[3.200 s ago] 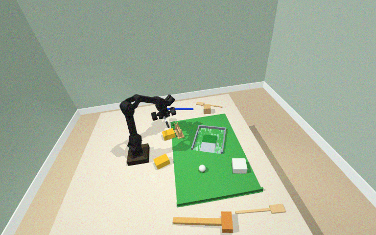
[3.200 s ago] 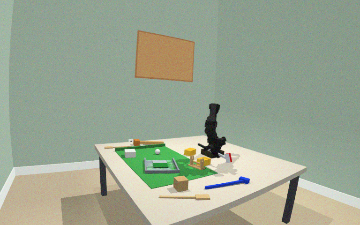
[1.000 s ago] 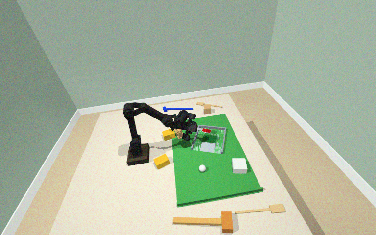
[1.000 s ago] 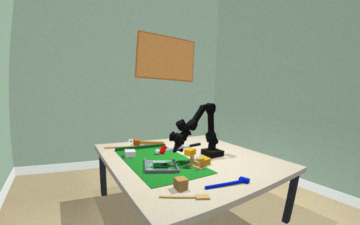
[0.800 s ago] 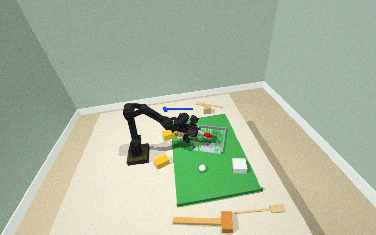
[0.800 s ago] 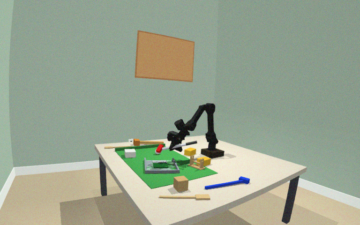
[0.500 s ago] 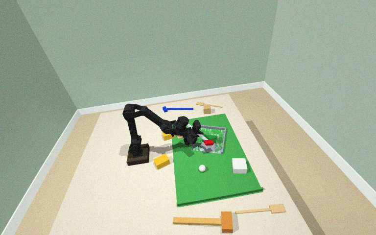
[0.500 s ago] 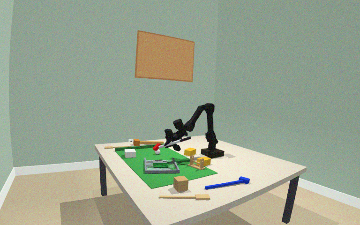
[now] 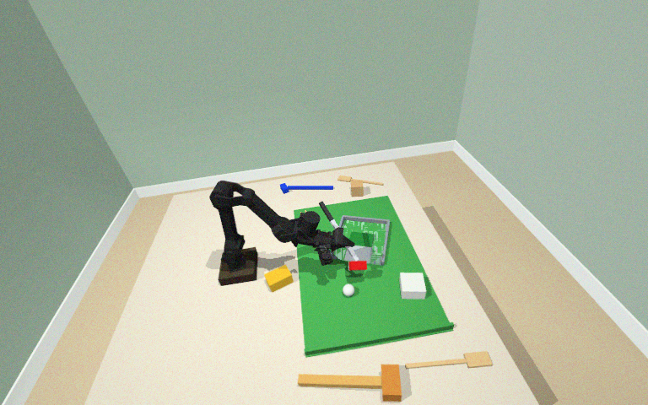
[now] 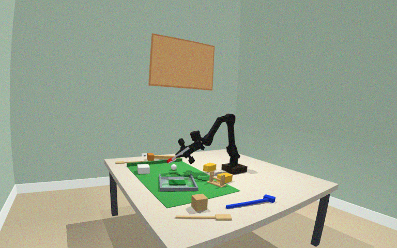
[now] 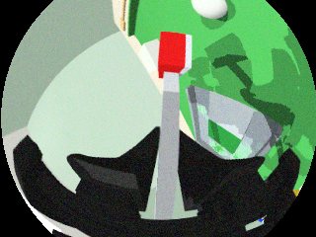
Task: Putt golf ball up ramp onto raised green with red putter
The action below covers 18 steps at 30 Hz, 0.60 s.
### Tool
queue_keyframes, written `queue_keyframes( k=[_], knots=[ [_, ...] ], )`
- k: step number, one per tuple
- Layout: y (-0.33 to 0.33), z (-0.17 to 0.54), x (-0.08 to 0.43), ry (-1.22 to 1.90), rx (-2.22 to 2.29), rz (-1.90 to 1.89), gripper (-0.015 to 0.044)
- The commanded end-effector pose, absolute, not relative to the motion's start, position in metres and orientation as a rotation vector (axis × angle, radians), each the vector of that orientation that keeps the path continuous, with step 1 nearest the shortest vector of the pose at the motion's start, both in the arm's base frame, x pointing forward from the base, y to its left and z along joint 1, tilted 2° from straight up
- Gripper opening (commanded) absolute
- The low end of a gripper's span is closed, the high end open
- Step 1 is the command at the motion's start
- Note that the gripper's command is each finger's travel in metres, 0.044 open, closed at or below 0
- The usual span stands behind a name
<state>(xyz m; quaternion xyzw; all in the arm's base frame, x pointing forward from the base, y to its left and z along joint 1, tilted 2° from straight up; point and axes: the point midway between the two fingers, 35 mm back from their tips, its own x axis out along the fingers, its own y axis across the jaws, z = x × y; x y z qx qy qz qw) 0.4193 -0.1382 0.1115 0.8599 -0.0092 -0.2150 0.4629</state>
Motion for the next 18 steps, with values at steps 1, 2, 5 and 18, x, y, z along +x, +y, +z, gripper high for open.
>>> queue_keyframes(
  k=[1,2,5,18],
  knots=[
    [-0.163,0.116,0.41,-0.18,2.265,-0.529,0.0],
    [-0.168,0.118,0.408,-0.213,2.296,-0.526,0.0],
    [-0.183,0.121,0.401,-0.315,2.389,-0.511,0.0],
    [-0.242,0.138,0.363,-0.766,2.75,-0.337,0.0]
  ],
)
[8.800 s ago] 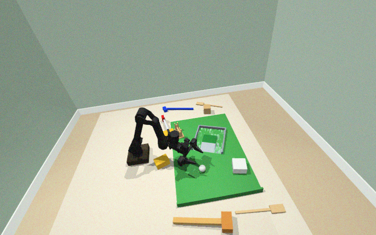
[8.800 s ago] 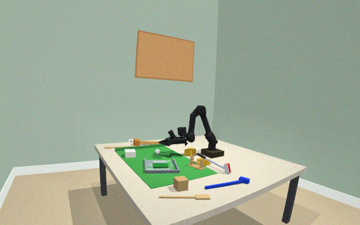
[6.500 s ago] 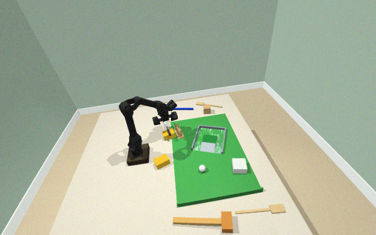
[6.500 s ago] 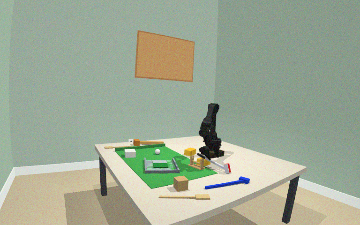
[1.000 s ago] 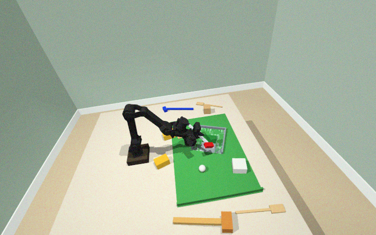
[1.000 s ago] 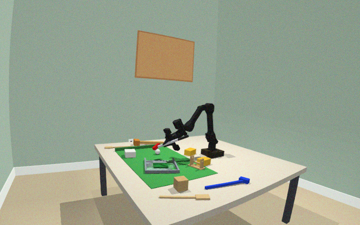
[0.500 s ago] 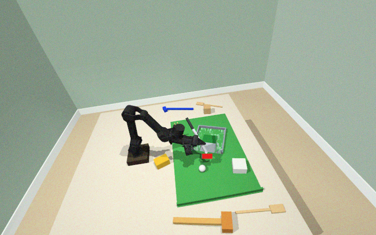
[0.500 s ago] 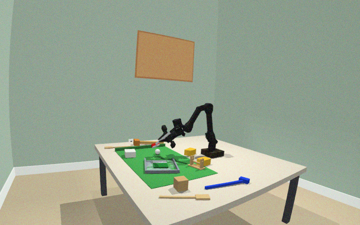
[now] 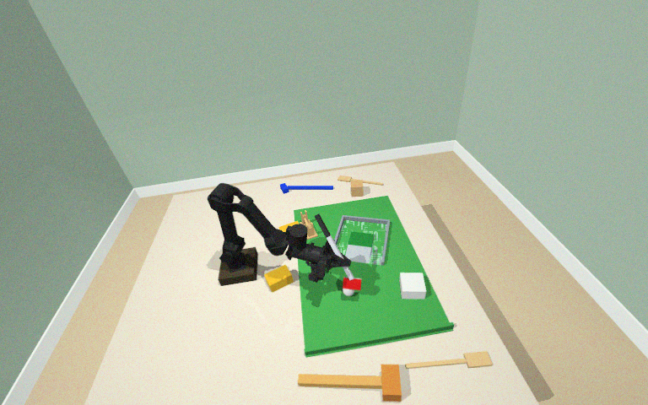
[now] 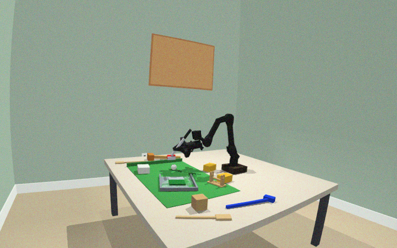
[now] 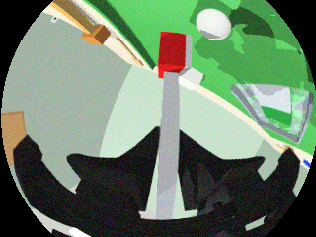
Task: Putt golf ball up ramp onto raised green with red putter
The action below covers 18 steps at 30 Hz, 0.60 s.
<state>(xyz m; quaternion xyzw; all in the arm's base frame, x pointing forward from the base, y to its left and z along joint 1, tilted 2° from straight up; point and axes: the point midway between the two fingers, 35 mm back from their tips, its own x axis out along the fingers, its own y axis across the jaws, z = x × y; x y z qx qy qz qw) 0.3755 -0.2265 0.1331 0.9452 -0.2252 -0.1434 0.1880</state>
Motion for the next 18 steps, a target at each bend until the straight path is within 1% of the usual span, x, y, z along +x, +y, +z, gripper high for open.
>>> queue_keyframes(
  k=[1,11,18],
  knots=[
    [-0.244,0.138,0.361,-0.784,2.763,-0.326,0.0],
    [-0.245,0.137,0.361,-0.79,2.767,-0.323,0.0],
    [-0.251,0.119,0.359,-0.79,2.766,-0.323,0.0]
  ],
)
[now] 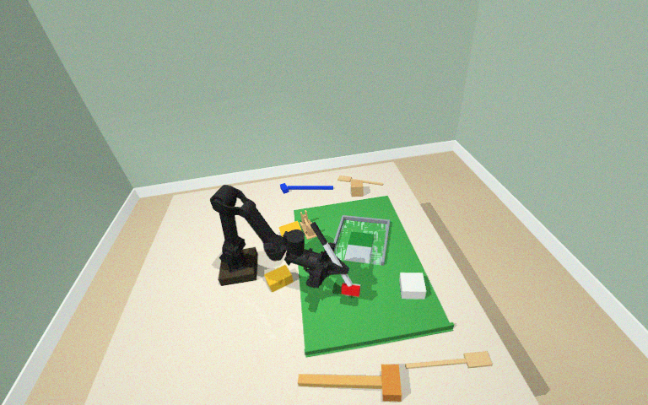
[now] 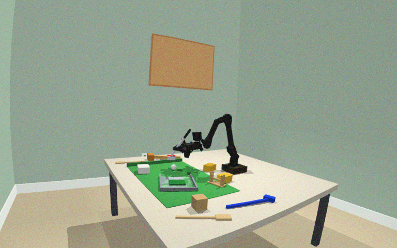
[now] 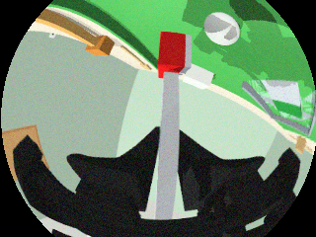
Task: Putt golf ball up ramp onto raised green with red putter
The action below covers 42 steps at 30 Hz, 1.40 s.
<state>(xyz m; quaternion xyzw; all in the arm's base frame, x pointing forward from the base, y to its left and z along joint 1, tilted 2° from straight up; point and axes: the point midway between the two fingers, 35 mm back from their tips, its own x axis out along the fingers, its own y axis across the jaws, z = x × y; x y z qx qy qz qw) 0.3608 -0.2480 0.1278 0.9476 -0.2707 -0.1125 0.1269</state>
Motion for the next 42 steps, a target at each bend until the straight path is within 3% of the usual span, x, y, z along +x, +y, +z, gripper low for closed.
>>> queue_keyframes(
  k=[1,42],
  knots=[
    [-0.251,0.116,0.358,-0.79,2.766,-0.323,0.0],
    [-0.266,0.072,0.349,-0.794,2.766,-0.333,0.0]
  ],
)
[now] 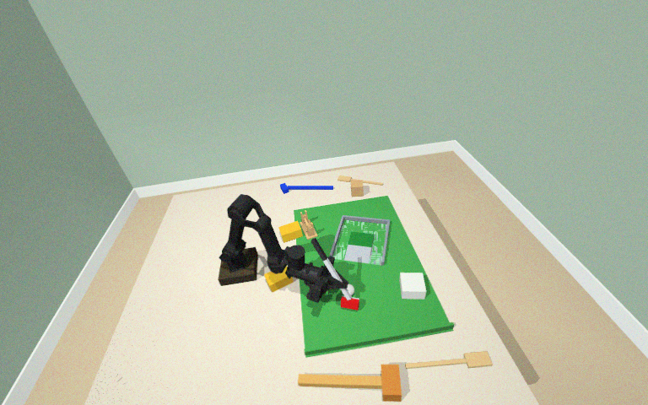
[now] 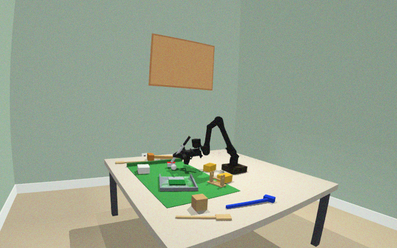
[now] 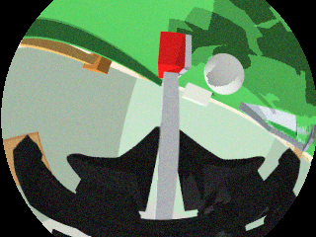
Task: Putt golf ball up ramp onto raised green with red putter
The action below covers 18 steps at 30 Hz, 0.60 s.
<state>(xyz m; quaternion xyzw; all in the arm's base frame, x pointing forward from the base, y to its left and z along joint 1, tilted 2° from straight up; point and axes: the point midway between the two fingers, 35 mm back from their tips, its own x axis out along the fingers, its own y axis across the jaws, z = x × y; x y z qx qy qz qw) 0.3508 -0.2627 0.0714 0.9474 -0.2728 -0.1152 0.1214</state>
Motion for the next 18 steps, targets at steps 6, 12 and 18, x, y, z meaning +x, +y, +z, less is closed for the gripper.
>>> queue_keyframes(
  k=[6,12,18],
  knots=[
    [-0.285,0.07,0.338,-0.79,2.763,-0.327,0.0],
    [-0.29,0.069,0.335,-0.789,2.762,-0.326,0.0],
    [-0.29,0.069,0.335,-0.789,2.762,-0.326,0.0]
  ],
)
